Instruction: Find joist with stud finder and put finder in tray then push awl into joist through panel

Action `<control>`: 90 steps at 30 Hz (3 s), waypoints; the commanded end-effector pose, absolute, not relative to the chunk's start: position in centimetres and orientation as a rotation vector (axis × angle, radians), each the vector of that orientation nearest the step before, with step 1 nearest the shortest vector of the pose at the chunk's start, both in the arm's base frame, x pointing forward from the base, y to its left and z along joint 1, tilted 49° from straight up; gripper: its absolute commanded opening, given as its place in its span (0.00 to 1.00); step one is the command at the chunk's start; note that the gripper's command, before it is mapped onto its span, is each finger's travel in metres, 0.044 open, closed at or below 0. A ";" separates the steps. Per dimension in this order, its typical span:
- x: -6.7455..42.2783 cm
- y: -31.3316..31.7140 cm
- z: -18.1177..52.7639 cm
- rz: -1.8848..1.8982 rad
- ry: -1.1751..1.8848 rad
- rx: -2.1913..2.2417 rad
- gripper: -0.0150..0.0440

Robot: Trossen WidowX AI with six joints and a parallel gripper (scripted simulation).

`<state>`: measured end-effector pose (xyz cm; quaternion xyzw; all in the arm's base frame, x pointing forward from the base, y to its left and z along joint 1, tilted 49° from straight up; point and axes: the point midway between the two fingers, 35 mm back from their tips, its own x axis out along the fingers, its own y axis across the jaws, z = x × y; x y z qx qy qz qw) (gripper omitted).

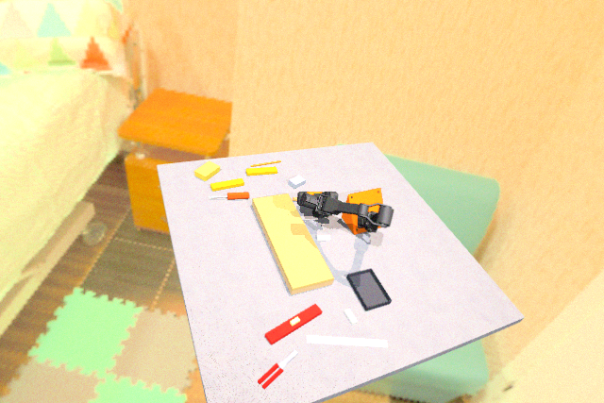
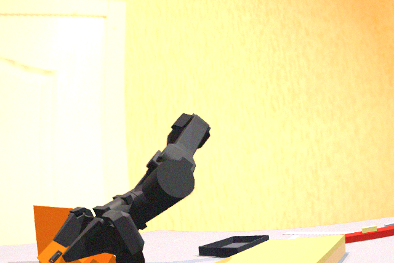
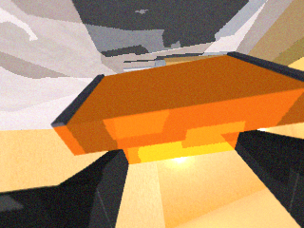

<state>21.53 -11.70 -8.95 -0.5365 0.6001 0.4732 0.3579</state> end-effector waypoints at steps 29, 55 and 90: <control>21.2 -9.6 -10.1 1.230 1.544 -1.376 0.90; 21.2 -9.5 -10.0 1.230 1.544 -1.376 0.90; 21.3 -9.1 -9.7 1.230 1.544 -1.376 0.90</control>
